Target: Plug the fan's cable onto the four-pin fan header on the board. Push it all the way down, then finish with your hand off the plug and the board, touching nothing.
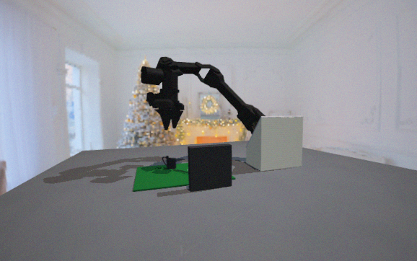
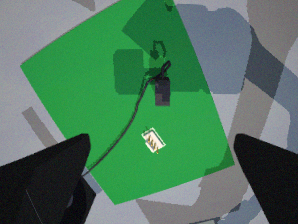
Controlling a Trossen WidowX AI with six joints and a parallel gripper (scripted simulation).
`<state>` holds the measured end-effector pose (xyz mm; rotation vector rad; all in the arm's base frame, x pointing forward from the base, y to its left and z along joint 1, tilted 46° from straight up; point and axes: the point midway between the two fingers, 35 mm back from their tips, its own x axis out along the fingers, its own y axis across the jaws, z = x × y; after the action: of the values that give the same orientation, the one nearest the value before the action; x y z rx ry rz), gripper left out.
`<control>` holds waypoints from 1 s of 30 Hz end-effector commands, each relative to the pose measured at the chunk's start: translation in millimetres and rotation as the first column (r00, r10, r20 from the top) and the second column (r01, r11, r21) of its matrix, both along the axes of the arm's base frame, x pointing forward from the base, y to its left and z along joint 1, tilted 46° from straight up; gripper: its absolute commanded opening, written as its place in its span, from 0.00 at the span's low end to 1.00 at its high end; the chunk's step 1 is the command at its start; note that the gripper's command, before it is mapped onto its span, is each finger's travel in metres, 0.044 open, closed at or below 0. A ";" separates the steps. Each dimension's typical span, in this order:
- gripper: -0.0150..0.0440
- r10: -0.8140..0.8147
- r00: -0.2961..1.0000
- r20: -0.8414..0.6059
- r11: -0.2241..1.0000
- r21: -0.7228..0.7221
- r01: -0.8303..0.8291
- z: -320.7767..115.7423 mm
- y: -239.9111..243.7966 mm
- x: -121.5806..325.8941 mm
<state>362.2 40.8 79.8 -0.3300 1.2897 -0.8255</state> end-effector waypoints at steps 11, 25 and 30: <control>1.00 -0.005 1.000 -0.013 1.000 -0.017 0.005 -60.8 -65.0 -1.1; 1.00 -0.005 1.000 -0.013 1.000 -0.017 0.005 -75.0 -79.0 0.4; 1.00 -0.005 1.000 -0.013 1.000 -0.017 0.004 -80.7 -84.9 0.7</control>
<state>364.6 -40.2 4.4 -0.3309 1.2898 -0.8410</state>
